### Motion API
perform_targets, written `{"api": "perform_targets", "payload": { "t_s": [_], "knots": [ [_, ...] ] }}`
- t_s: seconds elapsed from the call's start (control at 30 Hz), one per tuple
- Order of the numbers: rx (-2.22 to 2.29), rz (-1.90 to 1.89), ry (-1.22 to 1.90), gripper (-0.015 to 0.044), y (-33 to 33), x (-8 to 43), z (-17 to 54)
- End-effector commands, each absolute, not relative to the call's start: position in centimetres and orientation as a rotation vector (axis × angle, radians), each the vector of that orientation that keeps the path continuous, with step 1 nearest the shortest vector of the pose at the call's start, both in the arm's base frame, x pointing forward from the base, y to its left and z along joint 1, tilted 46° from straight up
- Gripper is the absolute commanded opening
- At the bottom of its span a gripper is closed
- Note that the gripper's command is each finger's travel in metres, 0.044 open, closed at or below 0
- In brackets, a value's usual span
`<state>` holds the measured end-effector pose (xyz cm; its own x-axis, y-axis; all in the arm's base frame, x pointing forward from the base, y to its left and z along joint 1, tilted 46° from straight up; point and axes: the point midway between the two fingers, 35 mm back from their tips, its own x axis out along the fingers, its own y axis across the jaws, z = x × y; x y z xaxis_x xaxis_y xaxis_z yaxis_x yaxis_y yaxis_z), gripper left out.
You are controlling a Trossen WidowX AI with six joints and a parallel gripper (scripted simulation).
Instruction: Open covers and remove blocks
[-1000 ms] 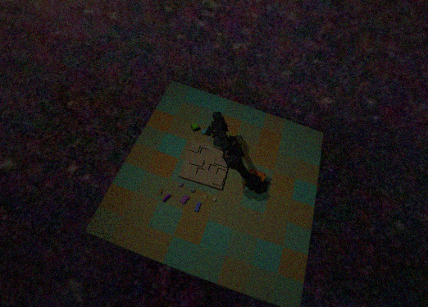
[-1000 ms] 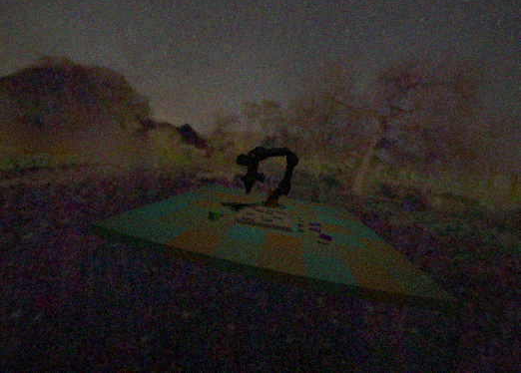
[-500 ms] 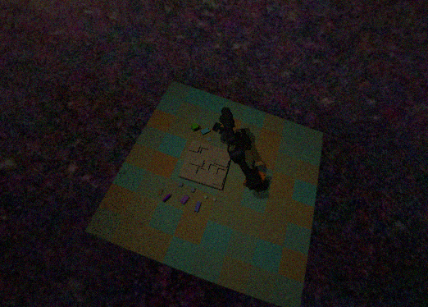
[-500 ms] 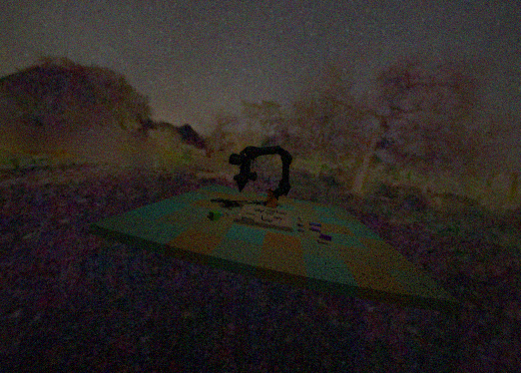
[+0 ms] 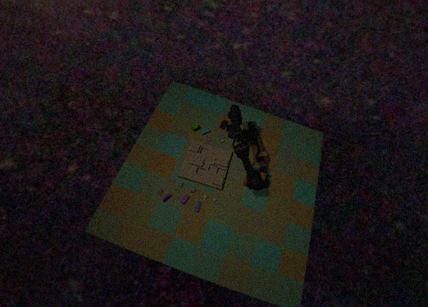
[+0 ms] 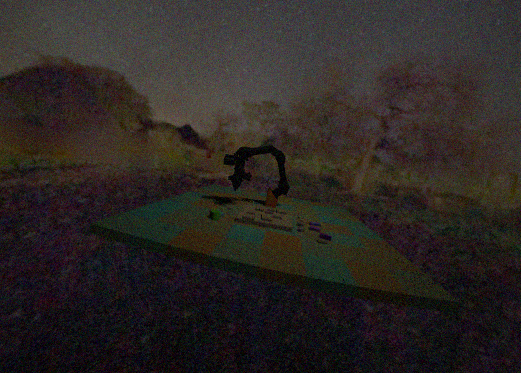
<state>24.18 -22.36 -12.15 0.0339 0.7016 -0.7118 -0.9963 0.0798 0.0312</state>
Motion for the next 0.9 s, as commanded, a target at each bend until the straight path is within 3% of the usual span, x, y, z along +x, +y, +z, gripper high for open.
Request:
{"api": "perform_targets", "payload": {
  "t_s": [0.0,0.87],
  "knots": [
    [-0.570,1.423,0.656,0.0080,-22.8,23.4,-13.0],
    [-0.571,1.423,0.655,0.0080,-20.3,23.8,-16.0]
  ]
}}
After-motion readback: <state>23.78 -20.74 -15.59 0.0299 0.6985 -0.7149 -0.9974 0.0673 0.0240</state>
